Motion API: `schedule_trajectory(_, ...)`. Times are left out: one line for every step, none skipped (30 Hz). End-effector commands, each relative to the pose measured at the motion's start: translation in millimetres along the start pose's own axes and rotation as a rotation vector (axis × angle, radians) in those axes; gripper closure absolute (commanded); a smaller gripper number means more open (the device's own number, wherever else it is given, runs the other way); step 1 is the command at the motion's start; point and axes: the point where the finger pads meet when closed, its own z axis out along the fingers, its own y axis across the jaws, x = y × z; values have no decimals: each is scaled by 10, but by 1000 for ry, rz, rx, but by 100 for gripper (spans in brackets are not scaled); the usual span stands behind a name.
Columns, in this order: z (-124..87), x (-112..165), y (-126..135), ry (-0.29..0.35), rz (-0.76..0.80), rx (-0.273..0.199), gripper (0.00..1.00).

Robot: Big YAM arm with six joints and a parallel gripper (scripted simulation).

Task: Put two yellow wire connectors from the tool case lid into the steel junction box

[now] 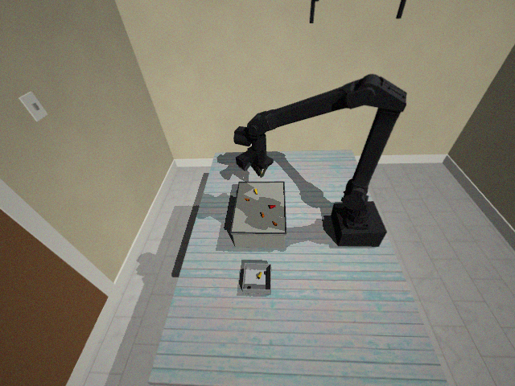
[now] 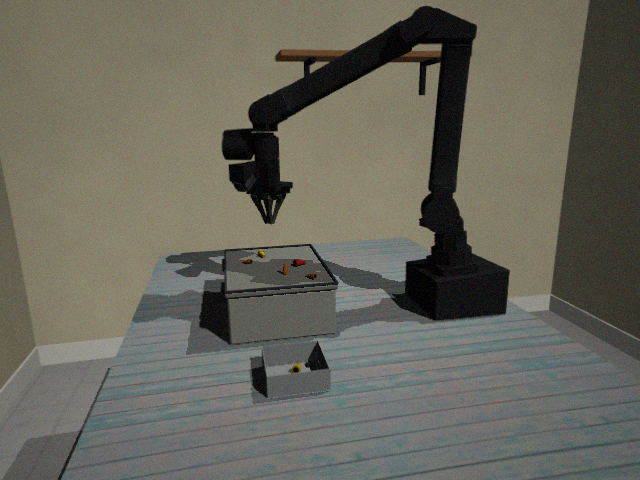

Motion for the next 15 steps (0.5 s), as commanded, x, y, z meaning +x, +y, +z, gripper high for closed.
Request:
schedule_trajectory(-112, -98, -106, -11, 1, 21, 91)
schedule_trajectory(-114, -102, -95, -11, 1, 21, 91)
schedule_trajectory(-116, -105, -79, -11, 1, 21, 91)
schedule_trajectory(-116, -109, -60, -11, 1, 21, 91)
schedule_trajectory(-112, -113, -35, -11, 1, 20, 91)
schedule_trajectory(-109, -119, -11, -10, 1, 19, 91)
schedule_trajectory(-106, -129, 13, -10, 1, 19, 91)
schedule_trajectory(-103, -141, 36, -10, 0, 18, 91)
schedule_trajectory(-103, -141, 36, -10, 0, 18, 91)
schedule_trajectory(-103, -141, 36, -10, 0, 18, 91)
schedule_trajectory(-101, -156, 60, -9, 0, 18, 91)
schedule_trajectory(-99, -173, 84, -9, 0, 18, 91)
schedule_trajectory(-97, -194, 109, -9, 0, 18, 91)
schedule_trajectory(-96, -217, 135, -9, 0, 19, 91)
schedule_trajectory(-94, -243, 163, -9, 0, 19, 91)
